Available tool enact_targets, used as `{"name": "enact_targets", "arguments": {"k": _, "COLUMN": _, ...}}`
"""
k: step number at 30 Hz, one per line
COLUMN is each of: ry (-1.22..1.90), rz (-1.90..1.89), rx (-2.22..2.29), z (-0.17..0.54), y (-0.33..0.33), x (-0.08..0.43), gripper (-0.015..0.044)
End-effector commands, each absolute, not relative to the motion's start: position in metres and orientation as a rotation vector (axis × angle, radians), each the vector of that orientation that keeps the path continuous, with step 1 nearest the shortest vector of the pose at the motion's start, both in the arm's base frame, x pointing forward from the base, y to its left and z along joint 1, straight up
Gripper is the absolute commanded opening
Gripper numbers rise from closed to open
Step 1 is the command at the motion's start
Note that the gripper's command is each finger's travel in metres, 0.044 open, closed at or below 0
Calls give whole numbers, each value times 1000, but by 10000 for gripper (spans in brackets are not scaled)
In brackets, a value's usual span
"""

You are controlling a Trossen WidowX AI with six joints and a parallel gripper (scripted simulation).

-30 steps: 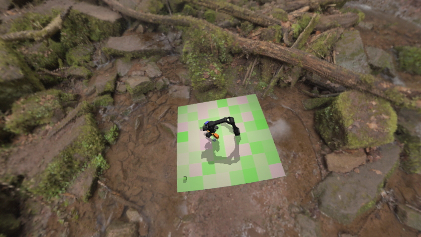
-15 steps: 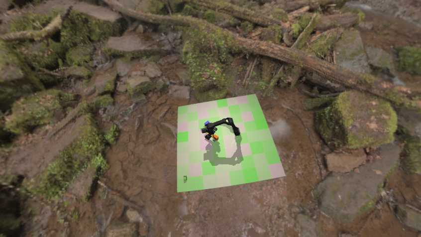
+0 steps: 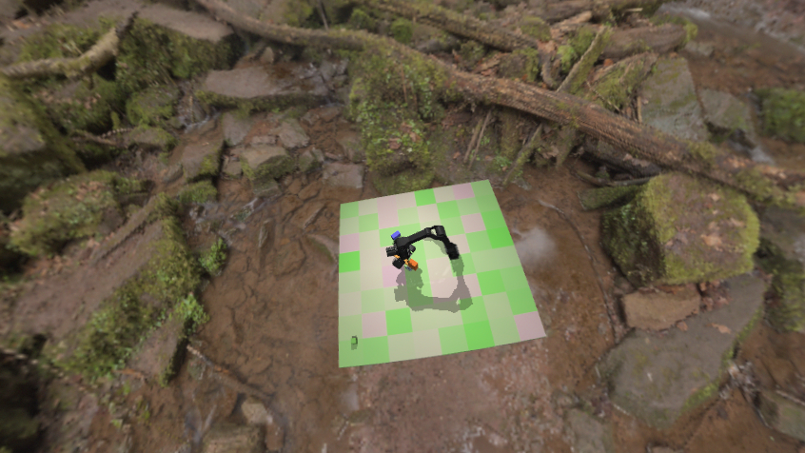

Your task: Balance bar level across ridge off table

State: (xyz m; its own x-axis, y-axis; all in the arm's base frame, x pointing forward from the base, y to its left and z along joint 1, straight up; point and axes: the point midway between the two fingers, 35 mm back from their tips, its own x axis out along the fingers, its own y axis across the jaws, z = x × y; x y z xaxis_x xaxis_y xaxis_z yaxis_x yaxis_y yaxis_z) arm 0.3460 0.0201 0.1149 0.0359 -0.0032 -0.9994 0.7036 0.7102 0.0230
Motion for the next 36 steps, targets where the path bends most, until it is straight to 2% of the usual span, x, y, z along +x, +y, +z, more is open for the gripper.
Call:
{"name": "enact_targets", "arguments": {"k": 1, "ry": 1451, "rz": -594, "rx": 619, "z": 109, "y": 21, "x": 346, "gripper": 0}}
{"name": "enact_targets", "arguments": {"k": 36, "ry": 1451, "rz": -594, "rx": 619, "z": 102, "y": 21, "x": 346, "gripper": 0}}
